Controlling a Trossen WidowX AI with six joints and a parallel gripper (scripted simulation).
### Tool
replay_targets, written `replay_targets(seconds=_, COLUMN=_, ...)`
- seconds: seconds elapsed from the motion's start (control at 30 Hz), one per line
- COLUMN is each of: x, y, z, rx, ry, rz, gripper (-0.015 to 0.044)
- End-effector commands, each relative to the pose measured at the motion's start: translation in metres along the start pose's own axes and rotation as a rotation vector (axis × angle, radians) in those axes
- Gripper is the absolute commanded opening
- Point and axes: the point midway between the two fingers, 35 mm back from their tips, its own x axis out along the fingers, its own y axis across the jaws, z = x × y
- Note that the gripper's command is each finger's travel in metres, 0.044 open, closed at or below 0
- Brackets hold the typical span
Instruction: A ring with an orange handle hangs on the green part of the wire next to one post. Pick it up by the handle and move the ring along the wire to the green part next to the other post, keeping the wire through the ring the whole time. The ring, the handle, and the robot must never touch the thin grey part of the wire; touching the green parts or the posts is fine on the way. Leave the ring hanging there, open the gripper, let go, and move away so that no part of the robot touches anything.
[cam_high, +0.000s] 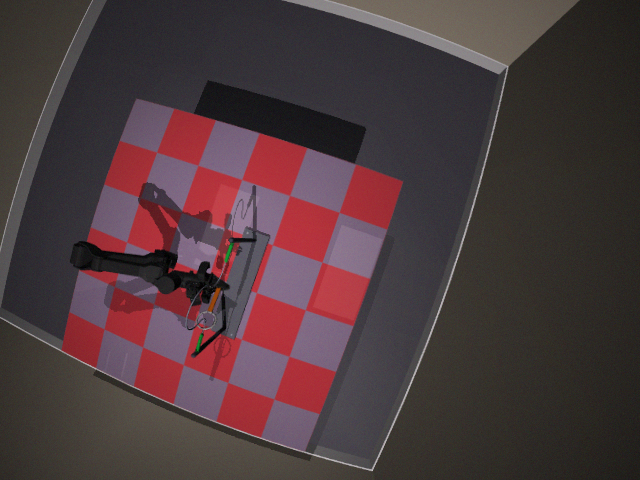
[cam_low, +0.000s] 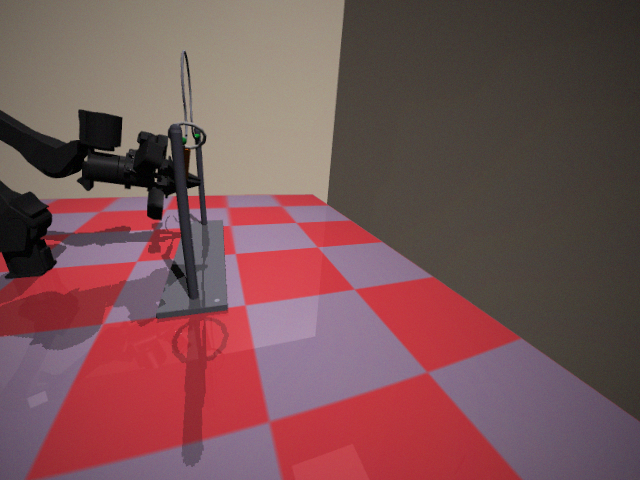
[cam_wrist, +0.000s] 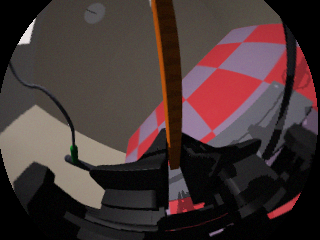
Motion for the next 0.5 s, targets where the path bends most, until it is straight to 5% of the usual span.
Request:
replay_targets(seconds=0.0, x=-0.008, y=0.016, z=0.003, rx=0.070, ry=0.045, rz=0.026, gripper=-0.0150)
replay_targets(seconds=0.47, x=-0.038, y=0.060, z=0.014, rx=0.328, ry=0.243, rz=0.125, gripper=-0.0150)
